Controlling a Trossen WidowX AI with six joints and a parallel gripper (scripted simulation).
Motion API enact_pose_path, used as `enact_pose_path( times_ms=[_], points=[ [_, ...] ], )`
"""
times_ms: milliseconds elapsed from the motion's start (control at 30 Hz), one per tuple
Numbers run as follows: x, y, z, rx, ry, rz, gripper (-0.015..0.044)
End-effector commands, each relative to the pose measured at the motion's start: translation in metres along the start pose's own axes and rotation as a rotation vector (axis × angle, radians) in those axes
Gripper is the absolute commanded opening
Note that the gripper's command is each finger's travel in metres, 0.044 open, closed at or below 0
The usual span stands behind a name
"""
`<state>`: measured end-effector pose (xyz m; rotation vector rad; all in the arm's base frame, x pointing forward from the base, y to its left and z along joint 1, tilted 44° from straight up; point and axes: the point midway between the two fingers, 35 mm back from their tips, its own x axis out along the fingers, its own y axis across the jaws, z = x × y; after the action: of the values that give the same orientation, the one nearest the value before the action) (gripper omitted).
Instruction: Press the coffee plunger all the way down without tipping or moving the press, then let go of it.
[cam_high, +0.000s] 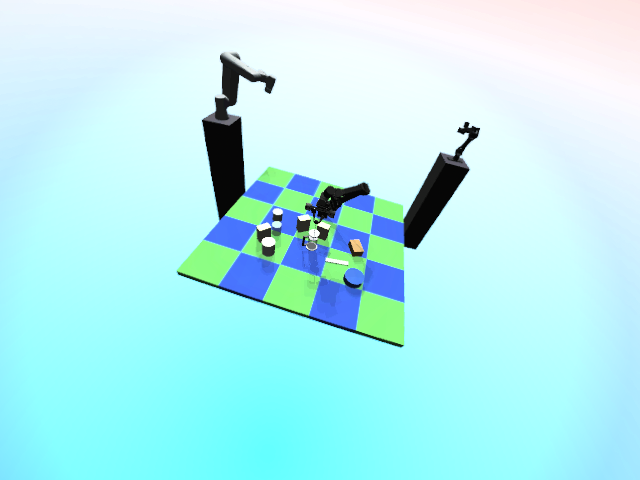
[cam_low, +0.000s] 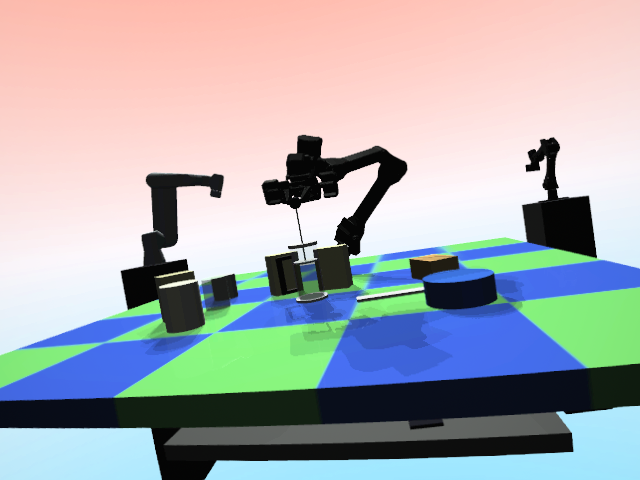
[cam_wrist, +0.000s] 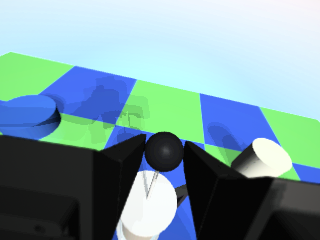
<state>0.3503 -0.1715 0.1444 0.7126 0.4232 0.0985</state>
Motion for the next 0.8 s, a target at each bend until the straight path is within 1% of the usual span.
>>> enact_pose_path(
  times_ms=[0, 767],
  points=[
    [0.014, 0.000, -0.028, 0.036, 0.057, 0.009, 0.0113],
    [0.033, 0.003, -0.059, 0.038, 0.052, 0.013, 0.0113]
  ],
)
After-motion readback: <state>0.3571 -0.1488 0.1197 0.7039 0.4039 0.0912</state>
